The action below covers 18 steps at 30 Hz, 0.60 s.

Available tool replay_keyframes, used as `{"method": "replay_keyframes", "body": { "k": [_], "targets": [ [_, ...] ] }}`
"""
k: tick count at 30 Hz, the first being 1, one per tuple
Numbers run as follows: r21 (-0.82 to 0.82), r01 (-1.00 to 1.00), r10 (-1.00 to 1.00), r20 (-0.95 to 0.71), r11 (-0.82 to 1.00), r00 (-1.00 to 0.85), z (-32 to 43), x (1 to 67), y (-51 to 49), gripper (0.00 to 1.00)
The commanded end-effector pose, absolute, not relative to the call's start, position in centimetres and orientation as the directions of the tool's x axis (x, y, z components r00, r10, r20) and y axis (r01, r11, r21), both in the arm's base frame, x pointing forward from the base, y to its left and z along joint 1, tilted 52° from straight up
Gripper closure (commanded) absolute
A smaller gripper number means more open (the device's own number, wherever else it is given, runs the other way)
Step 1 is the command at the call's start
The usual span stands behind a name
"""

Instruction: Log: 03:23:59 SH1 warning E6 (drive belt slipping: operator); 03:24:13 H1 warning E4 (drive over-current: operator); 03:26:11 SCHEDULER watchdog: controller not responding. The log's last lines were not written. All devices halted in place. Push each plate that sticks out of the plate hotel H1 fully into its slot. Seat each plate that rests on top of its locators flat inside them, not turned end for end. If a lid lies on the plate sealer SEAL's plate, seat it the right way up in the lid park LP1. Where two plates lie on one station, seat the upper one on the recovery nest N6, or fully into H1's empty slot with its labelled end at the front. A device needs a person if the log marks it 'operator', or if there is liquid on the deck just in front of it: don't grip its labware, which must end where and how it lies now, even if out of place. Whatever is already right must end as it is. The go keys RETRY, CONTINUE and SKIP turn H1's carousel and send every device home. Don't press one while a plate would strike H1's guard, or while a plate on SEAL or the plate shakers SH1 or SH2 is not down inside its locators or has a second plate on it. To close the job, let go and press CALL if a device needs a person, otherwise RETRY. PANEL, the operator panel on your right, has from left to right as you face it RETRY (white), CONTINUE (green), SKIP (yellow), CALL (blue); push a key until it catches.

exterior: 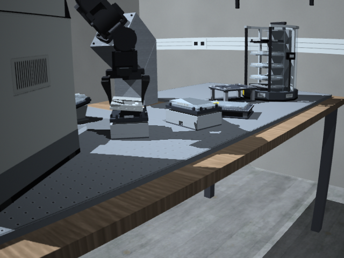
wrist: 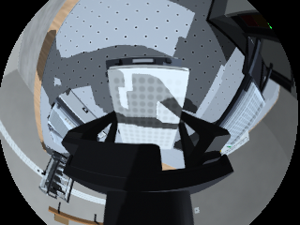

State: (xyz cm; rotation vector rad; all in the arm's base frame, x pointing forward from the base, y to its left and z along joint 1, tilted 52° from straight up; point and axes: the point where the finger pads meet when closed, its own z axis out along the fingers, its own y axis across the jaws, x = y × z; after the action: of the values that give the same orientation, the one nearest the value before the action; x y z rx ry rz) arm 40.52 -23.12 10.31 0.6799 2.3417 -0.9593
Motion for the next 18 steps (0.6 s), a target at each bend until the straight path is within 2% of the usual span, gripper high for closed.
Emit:
{"method": "replay_keyframes", "body": {
  "k": [1, 18],
  "targets": [
    [-0.471, 0.615, 0.233, -0.642, 0.633, -0.731, 11.7, 41.01, -22.07, 0.16],
    [-0.47, 0.615, 0.232, -0.643, 0.633, -0.73, 11.8, 41.11, -22.09, 0.16]
  ]
}}
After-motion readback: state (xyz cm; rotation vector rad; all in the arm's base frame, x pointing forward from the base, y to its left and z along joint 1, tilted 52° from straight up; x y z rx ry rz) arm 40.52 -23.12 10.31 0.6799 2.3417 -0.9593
